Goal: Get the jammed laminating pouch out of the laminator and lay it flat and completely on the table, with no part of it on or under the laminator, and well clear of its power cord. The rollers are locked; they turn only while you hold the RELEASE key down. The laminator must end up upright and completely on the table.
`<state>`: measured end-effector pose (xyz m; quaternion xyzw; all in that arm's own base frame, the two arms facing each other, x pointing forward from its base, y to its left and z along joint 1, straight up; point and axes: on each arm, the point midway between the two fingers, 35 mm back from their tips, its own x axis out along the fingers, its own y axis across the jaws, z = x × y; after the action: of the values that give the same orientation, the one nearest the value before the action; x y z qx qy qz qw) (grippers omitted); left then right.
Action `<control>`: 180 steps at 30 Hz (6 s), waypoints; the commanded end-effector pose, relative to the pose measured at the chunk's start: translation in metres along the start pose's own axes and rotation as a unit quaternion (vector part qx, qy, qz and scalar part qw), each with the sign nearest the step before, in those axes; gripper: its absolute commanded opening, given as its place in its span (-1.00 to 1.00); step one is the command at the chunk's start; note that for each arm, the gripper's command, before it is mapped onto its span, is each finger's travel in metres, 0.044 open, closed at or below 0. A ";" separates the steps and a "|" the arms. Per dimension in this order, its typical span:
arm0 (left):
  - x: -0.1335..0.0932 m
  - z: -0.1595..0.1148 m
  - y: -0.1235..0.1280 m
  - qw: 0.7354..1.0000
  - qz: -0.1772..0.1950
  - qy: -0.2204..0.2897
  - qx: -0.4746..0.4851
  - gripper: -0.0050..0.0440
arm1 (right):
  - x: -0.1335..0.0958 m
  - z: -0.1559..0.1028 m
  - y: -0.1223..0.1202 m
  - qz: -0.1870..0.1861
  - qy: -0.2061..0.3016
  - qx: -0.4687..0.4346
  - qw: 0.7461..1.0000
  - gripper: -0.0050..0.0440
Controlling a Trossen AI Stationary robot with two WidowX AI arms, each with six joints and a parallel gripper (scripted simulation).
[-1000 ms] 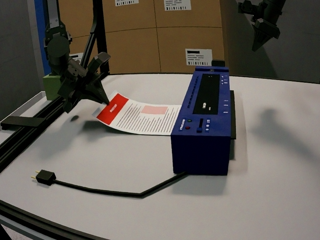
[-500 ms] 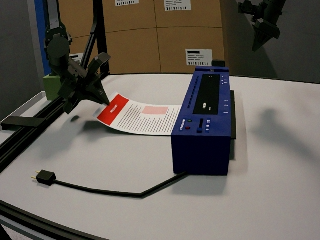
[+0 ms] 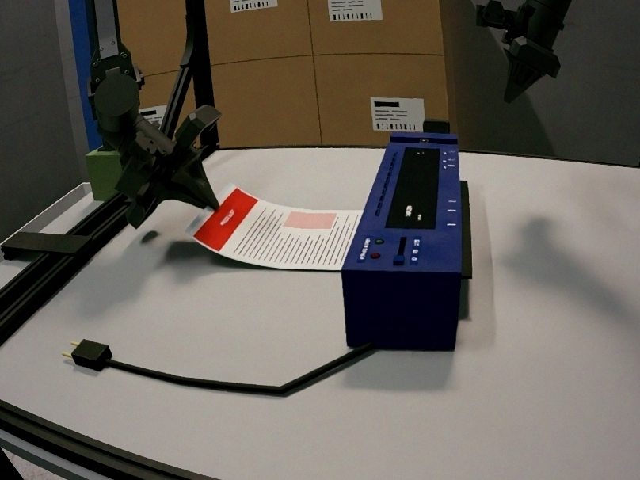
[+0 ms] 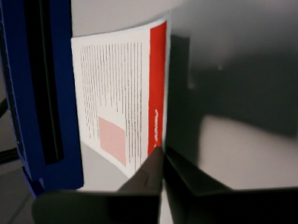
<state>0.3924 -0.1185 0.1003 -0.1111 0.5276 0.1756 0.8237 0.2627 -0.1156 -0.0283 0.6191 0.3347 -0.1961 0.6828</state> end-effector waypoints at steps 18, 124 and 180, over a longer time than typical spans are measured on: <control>-0.009 0.006 -0.002 1.000 -0.010 -0.010 -0.005 -1.00 | -0.001 0.003 0.004 0.005 -0.005 -0.005 1.000 -1.00; -0.009 0.006 -0.002 1.000 -0.010 -0.010 -0.005 -1.00 | -0.024 0.126 0.028 0.000 -0.008 -0.006 1.000 0.62; -0.009 0.006 -0.002 1.000 -0.010 -0.010 -0.005 -1.00 | -0.073 0.128 0.117 0.002 -0.001 -0.004 1.000 0.62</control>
<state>0.3924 -0.1185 0.1003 -0.1111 0.5276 0.1756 0.8237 0.3194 -0.2320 0.1034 0.6201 0.3385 -0.1949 0.6804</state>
